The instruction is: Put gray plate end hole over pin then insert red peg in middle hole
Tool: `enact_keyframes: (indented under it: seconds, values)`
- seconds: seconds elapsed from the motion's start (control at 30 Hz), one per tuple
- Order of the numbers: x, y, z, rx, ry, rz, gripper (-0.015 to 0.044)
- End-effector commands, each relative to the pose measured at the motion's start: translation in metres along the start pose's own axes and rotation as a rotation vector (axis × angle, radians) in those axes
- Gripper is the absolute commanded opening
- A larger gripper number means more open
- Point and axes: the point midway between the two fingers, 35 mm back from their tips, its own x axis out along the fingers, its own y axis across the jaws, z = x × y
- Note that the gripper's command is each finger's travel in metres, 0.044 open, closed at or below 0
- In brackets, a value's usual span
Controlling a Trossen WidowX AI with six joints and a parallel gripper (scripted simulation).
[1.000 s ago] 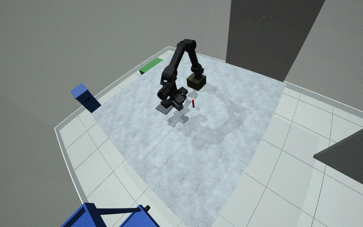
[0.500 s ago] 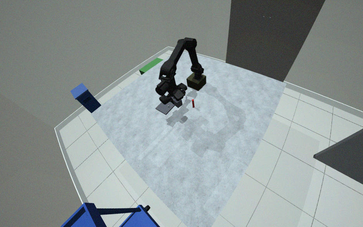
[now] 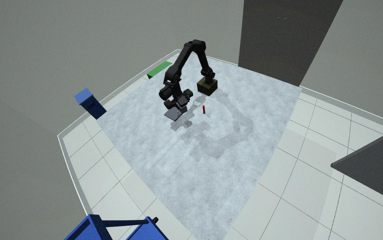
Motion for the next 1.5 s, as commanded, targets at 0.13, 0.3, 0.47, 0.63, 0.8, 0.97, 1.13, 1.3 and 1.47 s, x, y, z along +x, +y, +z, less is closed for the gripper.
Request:
enact_keyframes:
  seconds: [0.13,0.3,0.47,0.63,0.8,0.97,1.13,1.3,1.47]
  values:
    - [0.016,-0.004,-0.024,0.057,0.004,0.008,0.0]
    - [0.024,-0.006,-0.038,0.093,0.005,0.008,0.0]
    - [0.032,-0.007,-0.053,0.128,0.006,0.008,0.0]
    - [0.039,-0.007,-0.067,0.164,0.008,0.008,0.0]
    - [0.047,-0.006,-0.081,0.2,0.009,0.007,0.0]
    - [0.054,-0.005,-0.095,0.236,0.01,0.007,0.0]
    - [0.057,-0.004,-0.102,0.253,0.01,0.007,0.0]
    - [0.057,-0.004,-0.102,0.253,0.01,0.007,0.0]
    - [0.057,-0.004,-0.102,0.253,0.01,0.007,0.0]
